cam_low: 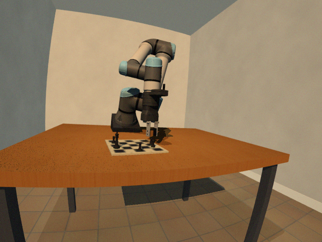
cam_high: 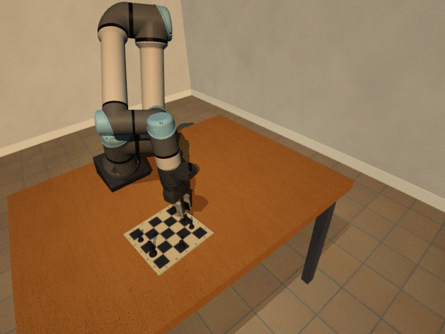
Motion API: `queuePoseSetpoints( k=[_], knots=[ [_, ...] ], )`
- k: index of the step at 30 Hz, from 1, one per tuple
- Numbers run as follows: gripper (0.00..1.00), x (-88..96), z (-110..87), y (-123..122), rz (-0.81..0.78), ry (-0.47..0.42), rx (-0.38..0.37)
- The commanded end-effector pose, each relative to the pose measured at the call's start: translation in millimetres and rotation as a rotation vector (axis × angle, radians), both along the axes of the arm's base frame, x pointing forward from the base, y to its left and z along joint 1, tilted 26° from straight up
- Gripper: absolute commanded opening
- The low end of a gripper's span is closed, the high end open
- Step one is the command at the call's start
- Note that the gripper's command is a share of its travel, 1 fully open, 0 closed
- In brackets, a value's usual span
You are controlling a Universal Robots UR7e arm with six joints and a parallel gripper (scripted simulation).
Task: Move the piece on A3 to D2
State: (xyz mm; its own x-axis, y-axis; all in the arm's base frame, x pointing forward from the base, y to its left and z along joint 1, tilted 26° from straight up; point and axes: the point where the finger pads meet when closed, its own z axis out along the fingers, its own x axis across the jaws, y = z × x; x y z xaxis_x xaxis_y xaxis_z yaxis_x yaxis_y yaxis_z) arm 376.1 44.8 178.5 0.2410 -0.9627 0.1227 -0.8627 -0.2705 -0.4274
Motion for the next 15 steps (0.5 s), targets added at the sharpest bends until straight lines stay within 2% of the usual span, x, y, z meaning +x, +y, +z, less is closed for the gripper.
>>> queuePoseSetpoints(
  k=[1,15],
  knots=[
    [0.68,0.5,-0.2,0.0,0.0,-0.001,0.0],
    [0.68,9.7,-18.7,-0.1,0.0,-0.001,0.0]
  ],
)
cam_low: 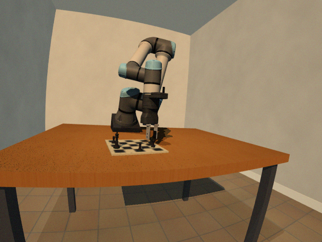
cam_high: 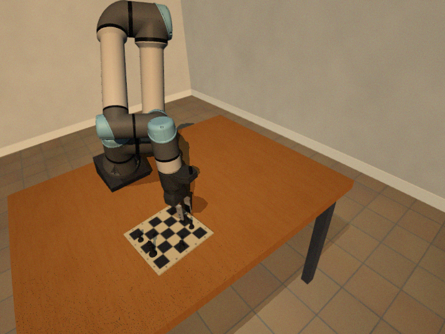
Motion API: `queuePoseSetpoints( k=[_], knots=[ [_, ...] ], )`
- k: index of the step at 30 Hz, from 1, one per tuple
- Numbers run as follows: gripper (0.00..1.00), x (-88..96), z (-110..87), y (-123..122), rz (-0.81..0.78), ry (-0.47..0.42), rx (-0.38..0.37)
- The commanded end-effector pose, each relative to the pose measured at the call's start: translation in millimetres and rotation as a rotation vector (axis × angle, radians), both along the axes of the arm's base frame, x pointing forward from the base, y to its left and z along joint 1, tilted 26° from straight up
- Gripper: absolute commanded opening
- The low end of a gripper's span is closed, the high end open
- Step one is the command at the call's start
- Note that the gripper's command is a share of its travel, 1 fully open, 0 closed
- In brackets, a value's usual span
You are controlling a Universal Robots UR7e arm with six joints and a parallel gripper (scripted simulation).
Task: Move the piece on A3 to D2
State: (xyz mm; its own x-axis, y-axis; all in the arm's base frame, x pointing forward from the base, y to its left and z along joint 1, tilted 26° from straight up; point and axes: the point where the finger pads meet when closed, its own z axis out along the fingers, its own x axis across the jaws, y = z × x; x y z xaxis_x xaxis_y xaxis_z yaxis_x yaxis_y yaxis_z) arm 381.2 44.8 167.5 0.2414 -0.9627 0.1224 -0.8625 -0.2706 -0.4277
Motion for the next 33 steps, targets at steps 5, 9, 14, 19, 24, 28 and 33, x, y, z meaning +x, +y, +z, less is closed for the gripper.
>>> queuePoseSetpoints(
  k=[5,9,14,19,24,28,33],
  knots=[
    [0.68,6.9,-12.5,-0.1,0.0,-0.001,-0.001],
    [0.68,9.0,-16.7,-0.1,0.0,-0.001,-0.001],
    [0.68,9.8,-18.3,-0.1,0.0,-0.001,-0.001],
    [0.68,9.8,-18.3,-0.1,0.0,-0.001,-0.001],
    [0.68,9.8,-18.3,-0.1,0.0,-0.001,-0.001],
    [0.68,9.8,-18.3,-0.1,0.0,-0.001,-0.001],
    [0.68,9.8,-18.3,-0.1,0.0,-0.001,-0.001]
  ],
)
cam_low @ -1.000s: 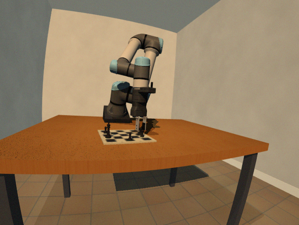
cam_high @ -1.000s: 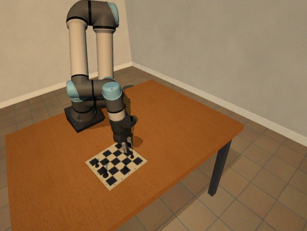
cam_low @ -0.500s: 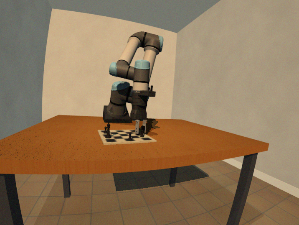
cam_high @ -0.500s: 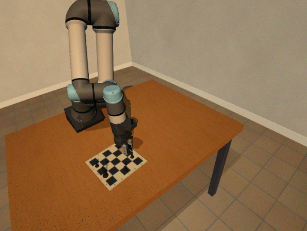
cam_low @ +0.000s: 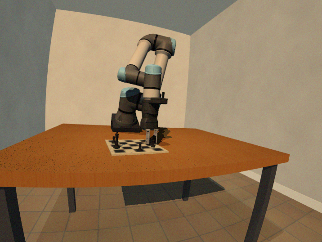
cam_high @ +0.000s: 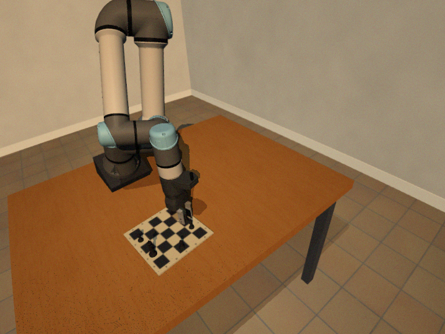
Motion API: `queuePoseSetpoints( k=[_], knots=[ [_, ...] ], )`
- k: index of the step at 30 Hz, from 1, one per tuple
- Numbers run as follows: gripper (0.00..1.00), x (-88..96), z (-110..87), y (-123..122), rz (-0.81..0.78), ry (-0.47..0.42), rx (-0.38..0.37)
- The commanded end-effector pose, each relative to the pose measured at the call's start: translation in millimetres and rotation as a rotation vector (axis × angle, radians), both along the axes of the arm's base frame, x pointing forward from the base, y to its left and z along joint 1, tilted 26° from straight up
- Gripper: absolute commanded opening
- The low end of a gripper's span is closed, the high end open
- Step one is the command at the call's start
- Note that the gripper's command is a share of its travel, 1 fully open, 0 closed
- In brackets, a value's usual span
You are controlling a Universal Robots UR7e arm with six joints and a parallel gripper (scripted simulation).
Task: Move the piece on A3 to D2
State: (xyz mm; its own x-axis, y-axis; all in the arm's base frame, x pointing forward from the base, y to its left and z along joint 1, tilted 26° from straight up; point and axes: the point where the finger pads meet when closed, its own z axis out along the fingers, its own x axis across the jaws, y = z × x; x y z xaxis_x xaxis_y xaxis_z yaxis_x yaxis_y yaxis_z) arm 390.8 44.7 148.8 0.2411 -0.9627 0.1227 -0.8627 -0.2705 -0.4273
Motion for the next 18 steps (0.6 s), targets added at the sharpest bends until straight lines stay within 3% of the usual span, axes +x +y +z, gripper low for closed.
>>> queuePoseSetpoints(
  k=[1,16,17,18],
  knots=[
    [0.68,0.2,0.4,0.0,0.0,-0.001,0.0],
    [0.68,0.2,0.4,0.0,0.0,-0.001,0.0],
    [0.0,0.2,0.4,0.0,0.0,-0.001,0.0],
    [0.0,0.2,0.4,0.0,0.0,-0.001,0.0]
  ],
)
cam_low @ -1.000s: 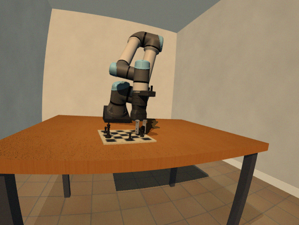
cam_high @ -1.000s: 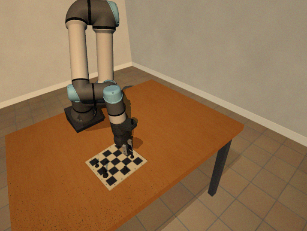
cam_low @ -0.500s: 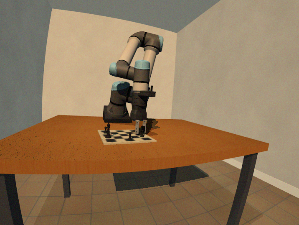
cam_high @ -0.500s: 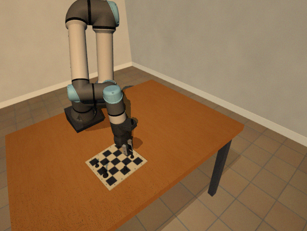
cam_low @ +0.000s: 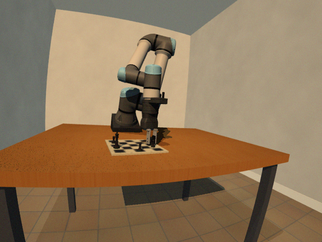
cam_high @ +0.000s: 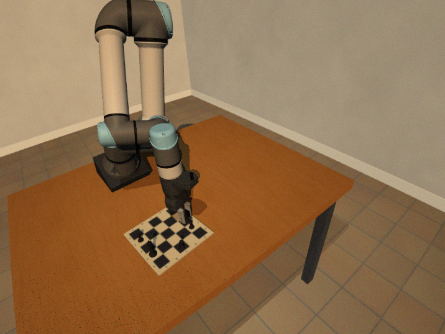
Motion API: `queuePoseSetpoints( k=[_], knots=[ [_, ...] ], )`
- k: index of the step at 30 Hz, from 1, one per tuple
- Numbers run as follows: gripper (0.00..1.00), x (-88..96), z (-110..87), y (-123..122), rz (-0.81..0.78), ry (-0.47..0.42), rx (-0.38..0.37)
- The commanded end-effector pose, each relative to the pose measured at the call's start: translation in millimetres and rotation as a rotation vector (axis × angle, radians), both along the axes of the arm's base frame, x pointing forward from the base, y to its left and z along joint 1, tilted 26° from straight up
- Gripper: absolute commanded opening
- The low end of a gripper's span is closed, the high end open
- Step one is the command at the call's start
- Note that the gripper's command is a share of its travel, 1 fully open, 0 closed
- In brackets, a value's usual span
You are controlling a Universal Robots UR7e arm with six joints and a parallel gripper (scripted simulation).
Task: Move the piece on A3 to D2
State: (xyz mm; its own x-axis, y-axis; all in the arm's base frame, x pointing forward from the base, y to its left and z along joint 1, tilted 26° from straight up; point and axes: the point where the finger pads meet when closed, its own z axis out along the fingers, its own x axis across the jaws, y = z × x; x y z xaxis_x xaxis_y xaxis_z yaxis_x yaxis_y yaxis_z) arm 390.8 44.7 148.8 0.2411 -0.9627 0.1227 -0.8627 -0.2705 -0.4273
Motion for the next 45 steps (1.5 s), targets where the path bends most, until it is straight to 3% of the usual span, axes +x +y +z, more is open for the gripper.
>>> queuePoseSetpoints(
  k=[1,38,45],
  knots=[
    [0.0,0.2,0.4,0.0,0.0,-0.001,0.0],
    [0.0,0.0,0.9,0.0,0.0,-0.001,0.0],
    [0.0,-3.9,8.6,0.0,0.0,-0.001,0.0]
  ],
)
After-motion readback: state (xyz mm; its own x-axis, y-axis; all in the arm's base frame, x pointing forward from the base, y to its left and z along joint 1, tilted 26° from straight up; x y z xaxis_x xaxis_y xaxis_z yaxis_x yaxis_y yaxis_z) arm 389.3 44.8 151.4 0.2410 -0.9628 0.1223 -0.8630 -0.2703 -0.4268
